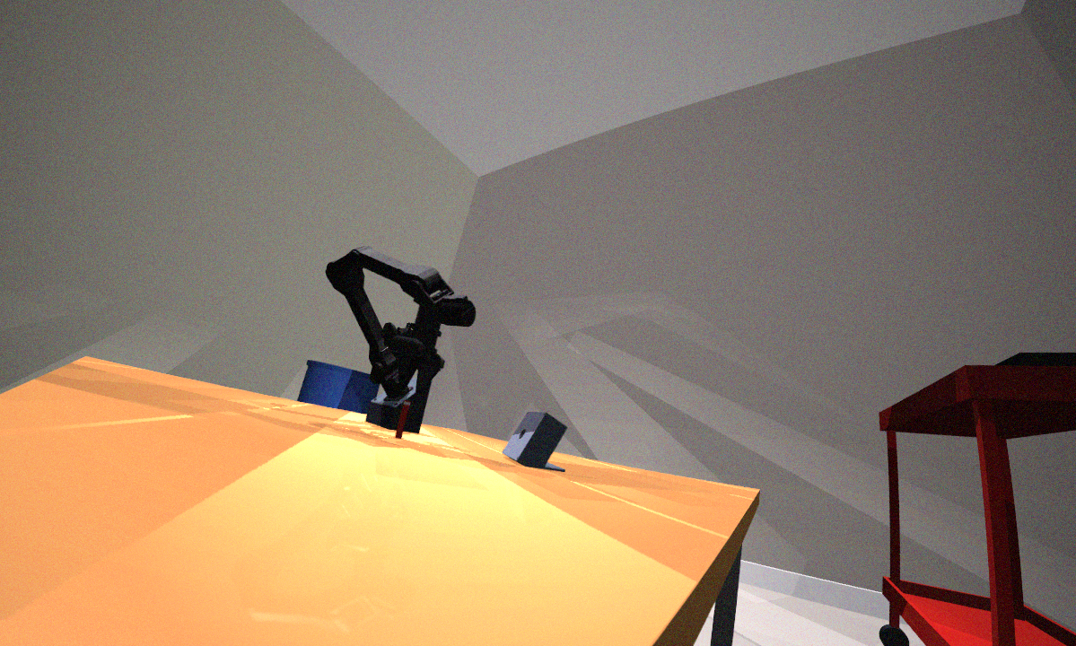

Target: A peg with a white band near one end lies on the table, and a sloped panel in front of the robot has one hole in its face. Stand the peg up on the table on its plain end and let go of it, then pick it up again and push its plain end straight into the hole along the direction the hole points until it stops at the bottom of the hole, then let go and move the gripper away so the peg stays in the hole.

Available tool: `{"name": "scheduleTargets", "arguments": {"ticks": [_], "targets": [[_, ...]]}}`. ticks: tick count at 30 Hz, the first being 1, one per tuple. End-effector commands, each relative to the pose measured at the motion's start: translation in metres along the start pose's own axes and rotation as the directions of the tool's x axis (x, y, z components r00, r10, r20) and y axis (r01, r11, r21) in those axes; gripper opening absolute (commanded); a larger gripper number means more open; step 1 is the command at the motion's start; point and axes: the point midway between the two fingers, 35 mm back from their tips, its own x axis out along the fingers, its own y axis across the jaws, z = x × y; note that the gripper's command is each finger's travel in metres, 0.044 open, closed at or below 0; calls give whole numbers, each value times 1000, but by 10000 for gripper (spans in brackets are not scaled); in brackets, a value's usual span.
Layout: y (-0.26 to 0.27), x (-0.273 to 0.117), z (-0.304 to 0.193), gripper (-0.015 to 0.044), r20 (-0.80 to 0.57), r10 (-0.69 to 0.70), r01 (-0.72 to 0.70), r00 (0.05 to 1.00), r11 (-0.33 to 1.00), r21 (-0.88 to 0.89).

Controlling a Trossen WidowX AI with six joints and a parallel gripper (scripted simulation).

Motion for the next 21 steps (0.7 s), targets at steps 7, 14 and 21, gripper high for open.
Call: {"name": "scheduleTargets", "arguments": {"ticks": [7, 14, 21], "targets": [[0, 15, 0, 440, 3, 1, -1, 1000, 1000, -1], [0, 27, -1, 440, 3, 1, -1, 1000, 1000, -1], [0, 38, 0, 440, 3, 2, -2, 1000, 1000, -1]]}}
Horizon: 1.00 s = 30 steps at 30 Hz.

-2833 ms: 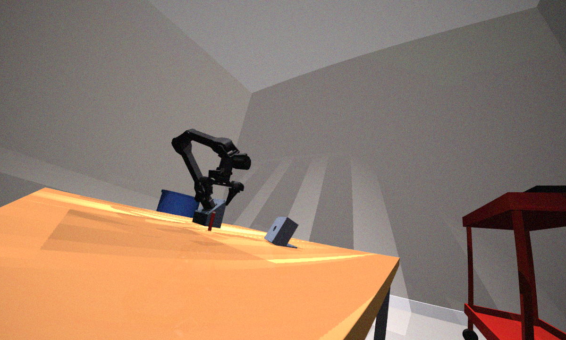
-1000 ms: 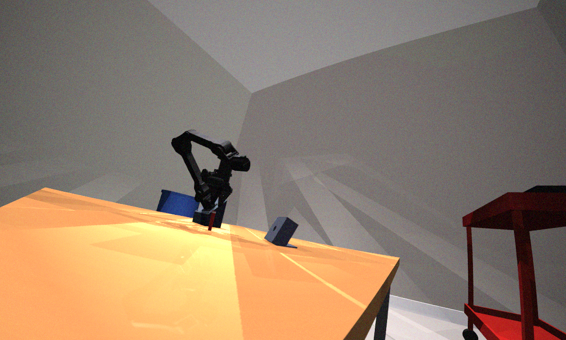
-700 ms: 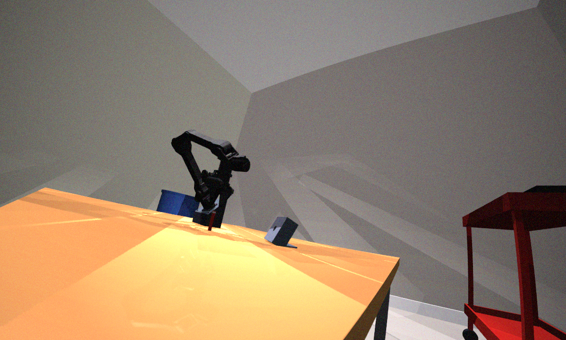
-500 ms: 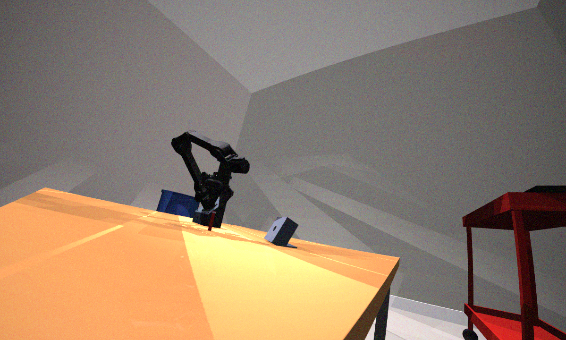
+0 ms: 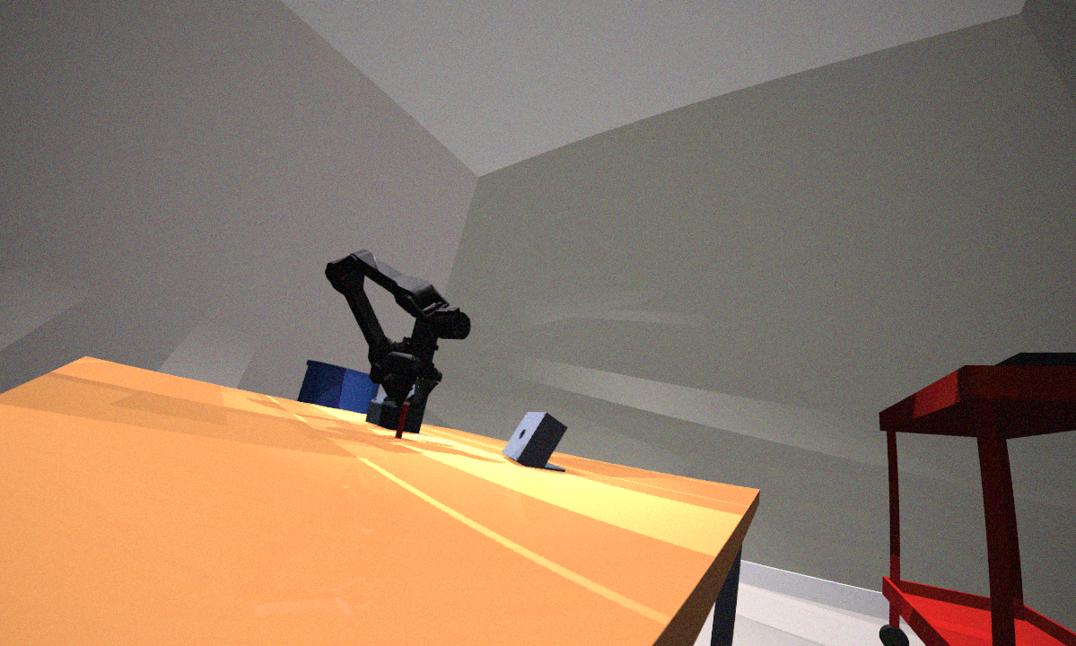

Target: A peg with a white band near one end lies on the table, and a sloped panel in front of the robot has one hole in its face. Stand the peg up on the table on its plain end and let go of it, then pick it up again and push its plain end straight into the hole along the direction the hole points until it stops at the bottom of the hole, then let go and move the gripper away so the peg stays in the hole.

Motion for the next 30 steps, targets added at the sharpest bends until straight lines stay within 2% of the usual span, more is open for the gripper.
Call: {"name": "scheduleTargets", "arguments": {"ticks": [1, 16, 30], "targets": [[-1, 7, 2, 440, 7, 2, -2, 1000, 1000, -6], [-1, 28, 4, 440, 10, 6, -6, 1000, 1000, -6], [0, 25, 3, 72, 4, 4, -4, 1000, 1000, 0]]}}
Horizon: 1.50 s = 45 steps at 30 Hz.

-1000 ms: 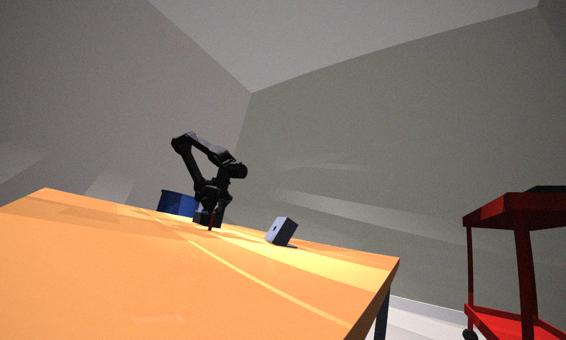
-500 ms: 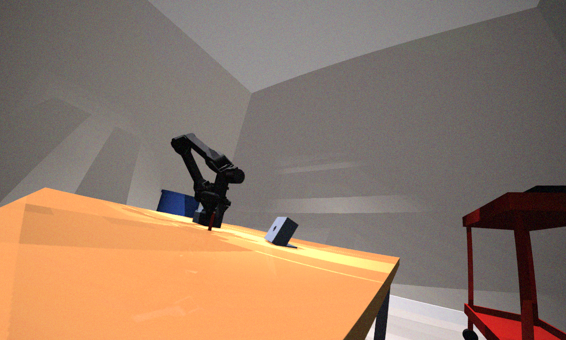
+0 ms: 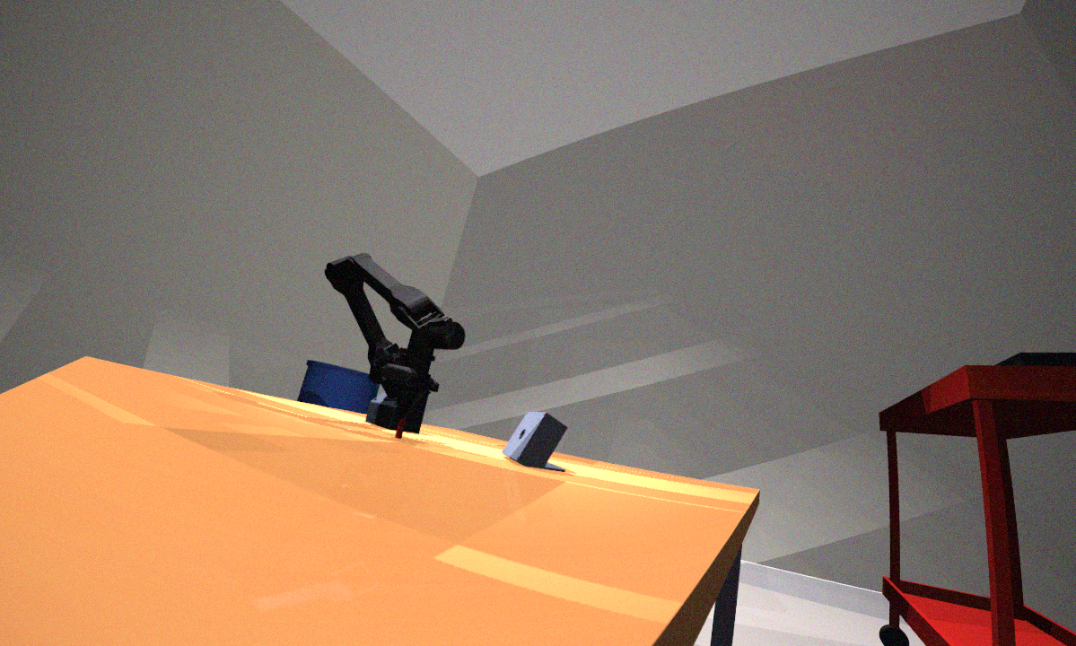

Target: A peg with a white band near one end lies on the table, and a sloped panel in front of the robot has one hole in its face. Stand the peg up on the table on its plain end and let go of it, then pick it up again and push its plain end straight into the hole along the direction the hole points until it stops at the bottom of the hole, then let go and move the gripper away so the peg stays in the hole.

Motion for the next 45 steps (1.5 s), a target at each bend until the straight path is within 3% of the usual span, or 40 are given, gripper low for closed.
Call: {"name": "scheduleTargets", "arguments": {"ticks": [1, 8, 31, 45], "targets": [[0, 0, 0, 46, 1, 0, 0, 1000, 1000, 3], [0, -1, 0, 0, 1, 0, 0, 1000, 1000, 3], [0, -79, -5, 0, 6, -1, 1, 1000, 1000, -4], [-10, -68, -15, 0, -50, -114, 115, 992, 993, 20]]}}
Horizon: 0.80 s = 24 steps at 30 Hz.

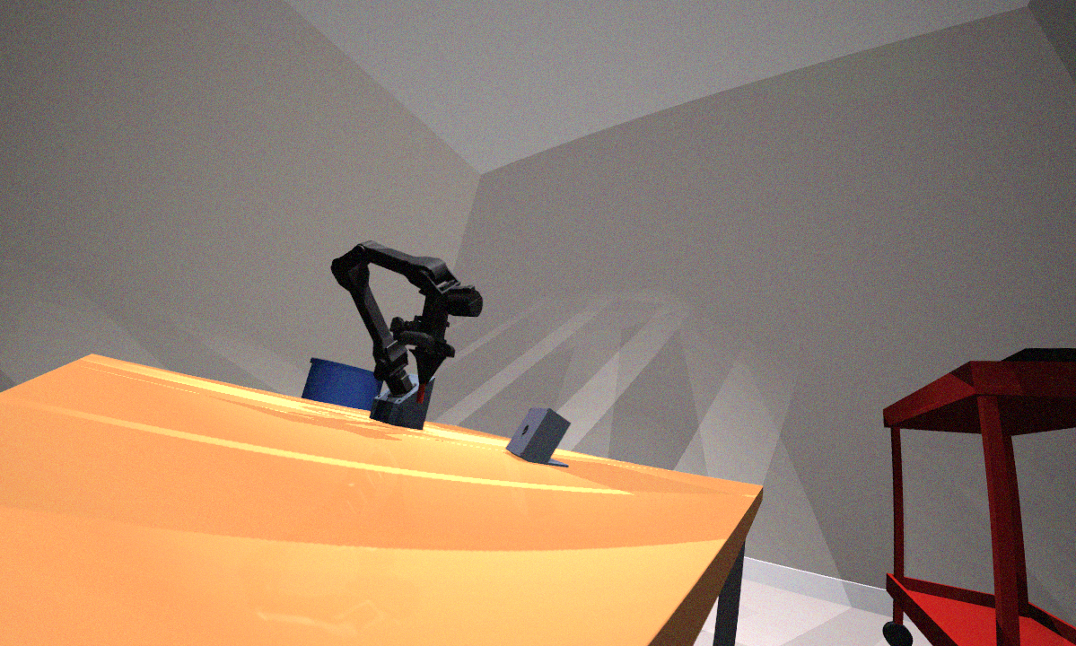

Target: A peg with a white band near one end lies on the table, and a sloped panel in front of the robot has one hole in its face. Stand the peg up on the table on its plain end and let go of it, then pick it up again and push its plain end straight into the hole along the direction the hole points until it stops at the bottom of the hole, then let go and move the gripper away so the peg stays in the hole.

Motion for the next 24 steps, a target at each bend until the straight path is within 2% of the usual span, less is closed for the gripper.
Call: {"name": "scheduleTargets", "arguments": {"ticks": [1, 24], "targets": [[-4, 4, -2, 0, -16, -36, 36, 999, 999, 3], [-16, 22, -27, 0, -176, -223, 232, 959, 972, 29]]}}
